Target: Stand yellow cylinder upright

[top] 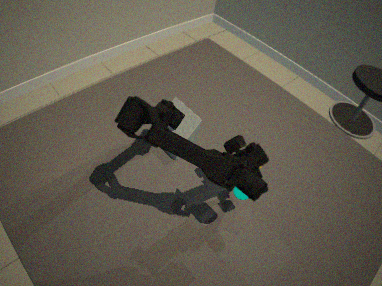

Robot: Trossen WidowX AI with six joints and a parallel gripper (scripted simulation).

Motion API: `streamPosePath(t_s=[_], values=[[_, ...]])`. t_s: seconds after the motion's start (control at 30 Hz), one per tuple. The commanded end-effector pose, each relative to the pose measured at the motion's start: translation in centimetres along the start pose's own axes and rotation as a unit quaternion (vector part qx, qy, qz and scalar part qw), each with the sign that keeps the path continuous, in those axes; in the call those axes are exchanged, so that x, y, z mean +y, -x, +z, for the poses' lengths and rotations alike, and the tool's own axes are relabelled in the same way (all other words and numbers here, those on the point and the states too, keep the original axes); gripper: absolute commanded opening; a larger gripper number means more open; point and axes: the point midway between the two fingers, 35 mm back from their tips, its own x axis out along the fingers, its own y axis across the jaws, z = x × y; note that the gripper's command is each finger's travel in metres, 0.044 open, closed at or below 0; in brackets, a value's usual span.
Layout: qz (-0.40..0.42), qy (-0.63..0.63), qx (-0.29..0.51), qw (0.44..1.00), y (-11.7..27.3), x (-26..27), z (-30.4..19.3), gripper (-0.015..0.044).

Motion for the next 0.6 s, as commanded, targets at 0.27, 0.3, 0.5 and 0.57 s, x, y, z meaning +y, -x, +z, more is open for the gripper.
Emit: streamPosePath(t_s=[0.27, 0.3, 0.5, 0.57], values=[[-0.006, 0.015, -0.047, 0.999, 0.43, 0.07, 0.20, 0.0105], [-0.007, 0.016, -0.051, 0.999, 0.47, 0.06, 0.20, 0.0105], [-0.011, 0.023, -0.073, 0.997, 0.68, 0.01, 0.21, 0.0105], [-0.013, 0.025, -0.080, 0.996, 0.76, -0.01, 0.22, 0.0105]])
